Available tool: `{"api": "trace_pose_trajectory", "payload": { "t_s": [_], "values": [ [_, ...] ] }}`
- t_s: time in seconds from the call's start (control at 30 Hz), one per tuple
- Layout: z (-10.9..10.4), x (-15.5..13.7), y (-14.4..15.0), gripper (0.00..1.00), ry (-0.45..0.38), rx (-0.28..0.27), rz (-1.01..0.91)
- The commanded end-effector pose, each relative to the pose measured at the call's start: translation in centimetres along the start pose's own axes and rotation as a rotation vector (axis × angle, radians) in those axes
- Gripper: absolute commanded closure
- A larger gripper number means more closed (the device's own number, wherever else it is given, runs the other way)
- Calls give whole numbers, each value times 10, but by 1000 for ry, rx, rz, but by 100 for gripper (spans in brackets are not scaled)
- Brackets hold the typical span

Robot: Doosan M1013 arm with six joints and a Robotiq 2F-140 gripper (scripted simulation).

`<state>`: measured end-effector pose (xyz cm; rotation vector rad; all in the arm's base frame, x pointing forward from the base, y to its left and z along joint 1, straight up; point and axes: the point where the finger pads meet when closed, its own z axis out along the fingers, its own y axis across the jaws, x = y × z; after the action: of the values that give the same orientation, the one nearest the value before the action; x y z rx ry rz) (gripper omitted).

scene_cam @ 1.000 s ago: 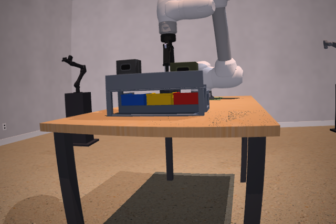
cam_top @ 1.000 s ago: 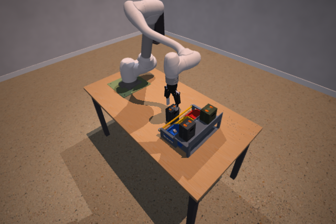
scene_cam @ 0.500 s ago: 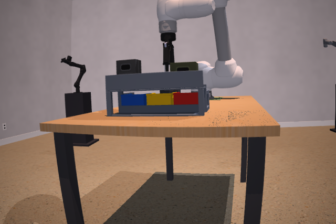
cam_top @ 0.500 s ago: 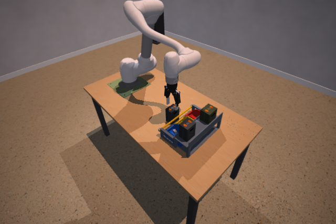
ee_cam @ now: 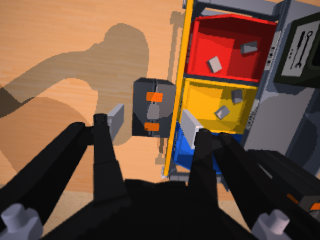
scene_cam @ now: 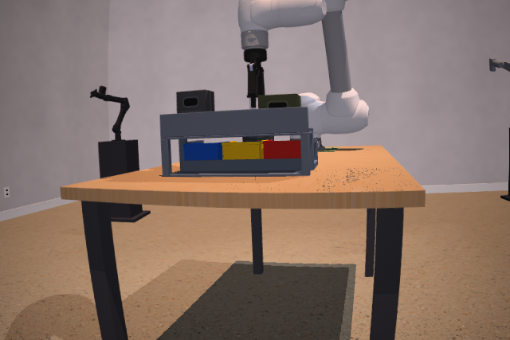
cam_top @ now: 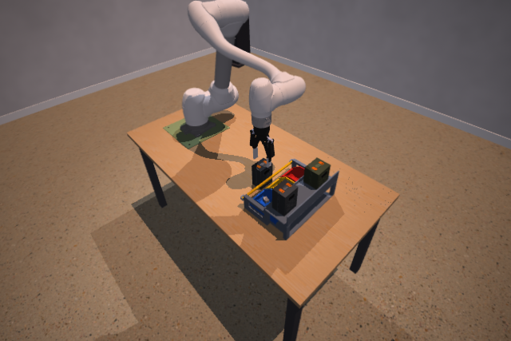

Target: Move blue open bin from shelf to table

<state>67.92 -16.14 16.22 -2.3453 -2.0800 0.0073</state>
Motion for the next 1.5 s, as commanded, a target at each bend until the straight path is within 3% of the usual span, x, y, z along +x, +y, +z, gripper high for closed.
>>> {"api": "trace_pose_trajectory", "payload": {
  "t_s": [0.0,1.37,1.47],
  "values": [
    [0,0,0,43,0,0,0],
    [-1,0,0,43,0,0,0],
    [17,0,0,43,0,0,0]
  ]
}}
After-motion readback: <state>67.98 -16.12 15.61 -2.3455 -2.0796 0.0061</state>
